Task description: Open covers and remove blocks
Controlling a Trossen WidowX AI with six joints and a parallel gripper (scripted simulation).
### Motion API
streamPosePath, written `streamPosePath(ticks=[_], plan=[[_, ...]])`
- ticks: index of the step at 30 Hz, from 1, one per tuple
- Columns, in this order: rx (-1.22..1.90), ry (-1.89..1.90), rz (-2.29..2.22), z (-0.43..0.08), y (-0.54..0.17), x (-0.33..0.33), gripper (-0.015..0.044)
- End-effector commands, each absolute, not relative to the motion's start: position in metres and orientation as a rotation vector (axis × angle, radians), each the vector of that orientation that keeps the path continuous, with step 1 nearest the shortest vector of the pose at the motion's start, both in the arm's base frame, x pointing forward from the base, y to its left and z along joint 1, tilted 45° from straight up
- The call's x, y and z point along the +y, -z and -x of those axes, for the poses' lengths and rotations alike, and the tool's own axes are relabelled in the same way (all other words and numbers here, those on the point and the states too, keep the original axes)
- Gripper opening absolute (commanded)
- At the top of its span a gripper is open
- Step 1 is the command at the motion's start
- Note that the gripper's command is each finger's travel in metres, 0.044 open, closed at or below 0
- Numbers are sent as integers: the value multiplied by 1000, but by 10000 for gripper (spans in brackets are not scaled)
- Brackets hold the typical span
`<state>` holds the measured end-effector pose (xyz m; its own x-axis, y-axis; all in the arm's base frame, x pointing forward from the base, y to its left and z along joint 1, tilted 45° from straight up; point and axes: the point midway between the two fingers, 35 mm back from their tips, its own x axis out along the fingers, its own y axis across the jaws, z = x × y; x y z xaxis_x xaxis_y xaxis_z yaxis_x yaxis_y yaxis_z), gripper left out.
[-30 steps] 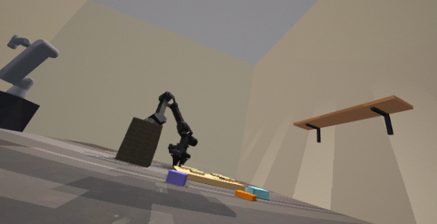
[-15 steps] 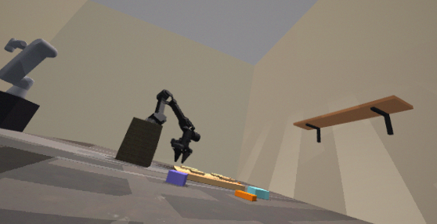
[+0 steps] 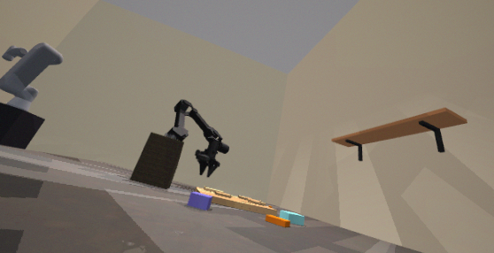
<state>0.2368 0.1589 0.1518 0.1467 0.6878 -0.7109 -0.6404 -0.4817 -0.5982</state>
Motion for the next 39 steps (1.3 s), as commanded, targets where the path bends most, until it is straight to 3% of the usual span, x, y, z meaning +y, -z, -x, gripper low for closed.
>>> streamPosePath(ticks=[1, 13, 39], plan=[[85, -1544, 1228, -248, -148, 152, 309], [626, -1314, 671, -293, -122, 118, 0], [1303, -615, -407, -358, -48, 23, 0]])
